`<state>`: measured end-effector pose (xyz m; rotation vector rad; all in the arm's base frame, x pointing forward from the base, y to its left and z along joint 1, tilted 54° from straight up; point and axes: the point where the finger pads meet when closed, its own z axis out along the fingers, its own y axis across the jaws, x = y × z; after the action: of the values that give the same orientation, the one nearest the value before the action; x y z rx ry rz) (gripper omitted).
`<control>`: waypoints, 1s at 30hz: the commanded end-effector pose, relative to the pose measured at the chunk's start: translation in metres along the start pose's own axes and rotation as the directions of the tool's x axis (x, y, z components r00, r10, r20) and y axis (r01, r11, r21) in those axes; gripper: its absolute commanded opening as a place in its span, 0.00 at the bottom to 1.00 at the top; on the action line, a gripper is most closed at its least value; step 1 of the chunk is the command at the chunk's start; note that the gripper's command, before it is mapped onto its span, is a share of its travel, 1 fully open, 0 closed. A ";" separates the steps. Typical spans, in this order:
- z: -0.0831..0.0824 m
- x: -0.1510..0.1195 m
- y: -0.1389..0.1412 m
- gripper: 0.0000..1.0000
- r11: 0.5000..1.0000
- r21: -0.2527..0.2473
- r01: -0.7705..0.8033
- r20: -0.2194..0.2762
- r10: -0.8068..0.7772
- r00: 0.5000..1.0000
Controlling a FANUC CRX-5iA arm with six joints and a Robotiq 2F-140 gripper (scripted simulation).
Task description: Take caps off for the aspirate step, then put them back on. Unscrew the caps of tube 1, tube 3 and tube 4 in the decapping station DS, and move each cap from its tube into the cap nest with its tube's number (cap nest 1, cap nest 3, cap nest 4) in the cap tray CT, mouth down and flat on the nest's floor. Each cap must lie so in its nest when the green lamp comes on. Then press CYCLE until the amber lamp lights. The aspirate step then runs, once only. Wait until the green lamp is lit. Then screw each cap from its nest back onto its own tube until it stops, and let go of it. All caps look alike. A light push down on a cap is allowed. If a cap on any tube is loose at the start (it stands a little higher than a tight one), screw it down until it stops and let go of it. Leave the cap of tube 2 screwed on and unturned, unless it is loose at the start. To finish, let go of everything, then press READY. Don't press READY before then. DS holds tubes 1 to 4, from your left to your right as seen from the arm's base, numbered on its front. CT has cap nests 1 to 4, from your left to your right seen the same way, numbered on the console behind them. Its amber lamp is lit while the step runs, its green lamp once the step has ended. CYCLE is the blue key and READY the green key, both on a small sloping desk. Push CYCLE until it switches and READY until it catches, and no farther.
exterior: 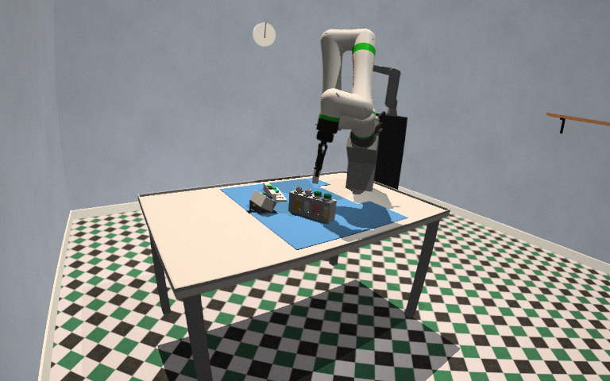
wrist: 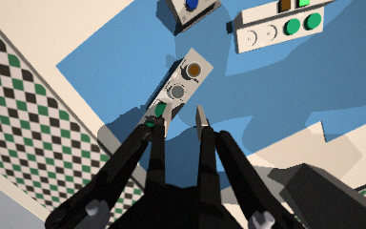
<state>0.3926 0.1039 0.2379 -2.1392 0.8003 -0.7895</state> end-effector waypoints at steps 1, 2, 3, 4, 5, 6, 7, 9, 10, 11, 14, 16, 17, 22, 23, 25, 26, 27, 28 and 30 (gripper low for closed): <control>0.003 0.012 0.014 0.29 0.978 0.042 0.204 0.133 -0.208 0.969; 0.004 0.017 0.021 0.29 0.962 0.048 0.268 0.121 -0.272 0.955; 0.004 0.017 0.021 0.29 0.957 0.053 0.284 0.130 -0.289 0.949; 0.005 0.023 0.027 0.29 0.946 0.056 0.320 0.122 -0.325 0.938; 0.006 0.028 0.034 0.29 0.943 0.059 0.329 0.127 -0.333 0.934; 0.006 0.028 0.034 0.29 0.943 0.059 0.329 0.127 -0.333 0.934; 0.006 0.033 0.040 0.29 0.943 0.059 0.329 0.127 -0.333 0.934; 0.007 0.038 0.047 0.29 0.943 0.059 0.329 0.127 -0.333 0.934; 0.007 0.038 0.047 0.29 0.943 0.059 0.329 0.127 -0.333 0.934; 0.007 0.038 0.047 0.29 0.943 0.059 0.329 0.127 -0.333 0.934; 0.010 0.054 0.066 0.29 0.943 0.059 0.329 0.127 -0.333 0.934; 0.010 0.059 0.073 0.29 0.943 0.059 0.329 0.127 -0.333 0.934; 0.010 0.059 0.073 0.29 0.943 0.059 0.329 0.127 -0.333 0.934; 0.013 0.074 0.092 0.29 0.943 0.059 0.329 0.127 -0.333 0.934; 0.014 0.079 0.099 0.29 0.943 0.059 0.329 0.127 -0.333 0.934; 0.014 0.085 0.105 0.29 0.943 0.059 0.329 0.127 -0.333 0.934; 0.015 0.090 0.112 0.29 0.943 0.059 0.329 0.127 -0.333 0.934; 0.015 0.090 0.112 0.29 0.943 0.059 0.329 0.127 -0.333 0.934; 0.015 0.090 0.112 0.29 0.943 0.057 0.329 0.125 -0.333 0.935; 0.017 0.100 0.125 0.29 0.943 0.048 0.329 0.115 -0.332 0.936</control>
<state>0.4204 -0.0123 0.1714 -2.3898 0.5800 -1.0628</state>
